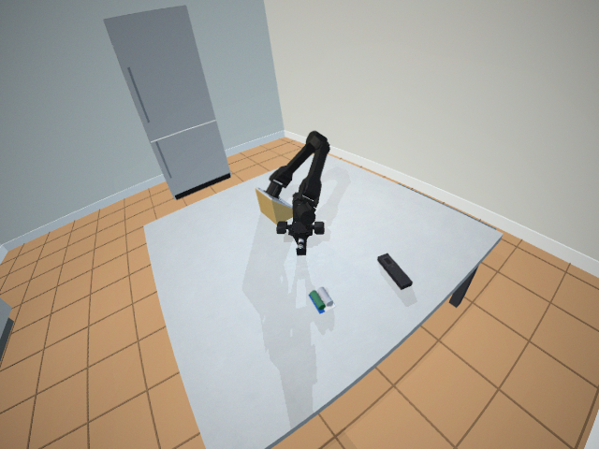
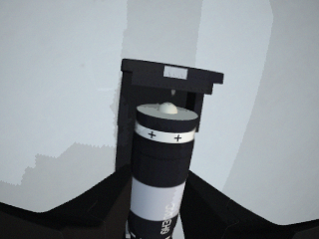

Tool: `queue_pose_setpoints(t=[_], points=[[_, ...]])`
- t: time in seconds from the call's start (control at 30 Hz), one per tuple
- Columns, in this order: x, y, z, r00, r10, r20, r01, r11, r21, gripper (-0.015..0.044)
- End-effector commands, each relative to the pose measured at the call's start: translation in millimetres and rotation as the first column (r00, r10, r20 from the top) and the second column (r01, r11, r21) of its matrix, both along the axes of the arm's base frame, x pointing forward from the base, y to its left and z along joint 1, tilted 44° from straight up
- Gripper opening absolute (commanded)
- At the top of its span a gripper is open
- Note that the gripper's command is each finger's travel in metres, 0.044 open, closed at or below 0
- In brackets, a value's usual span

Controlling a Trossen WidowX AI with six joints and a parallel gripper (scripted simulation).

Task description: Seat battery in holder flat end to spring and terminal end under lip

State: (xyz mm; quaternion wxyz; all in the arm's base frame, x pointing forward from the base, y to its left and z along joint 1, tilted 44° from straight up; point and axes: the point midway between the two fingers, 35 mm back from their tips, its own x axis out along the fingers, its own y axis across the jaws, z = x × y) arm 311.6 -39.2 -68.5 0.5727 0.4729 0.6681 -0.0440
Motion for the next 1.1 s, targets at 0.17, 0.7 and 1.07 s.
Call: queue_pose_setpoints(t=[0.17, 0.7, 1.07], points=[[-0.9, 3.5, -0.3, 0.999, 0.028, -0.034, -0.027, 0.999, 0.044, 0.0087], [4.4, 0.8, -1.6, 0.997, 0.048, -0.054, -0.044, 0.997, 0.06, 0.0087], [9.9, -3.1, -4.2, 0.997, 0.052, -0.059, -0.049, 0.997, 0.061, 0.0087]])
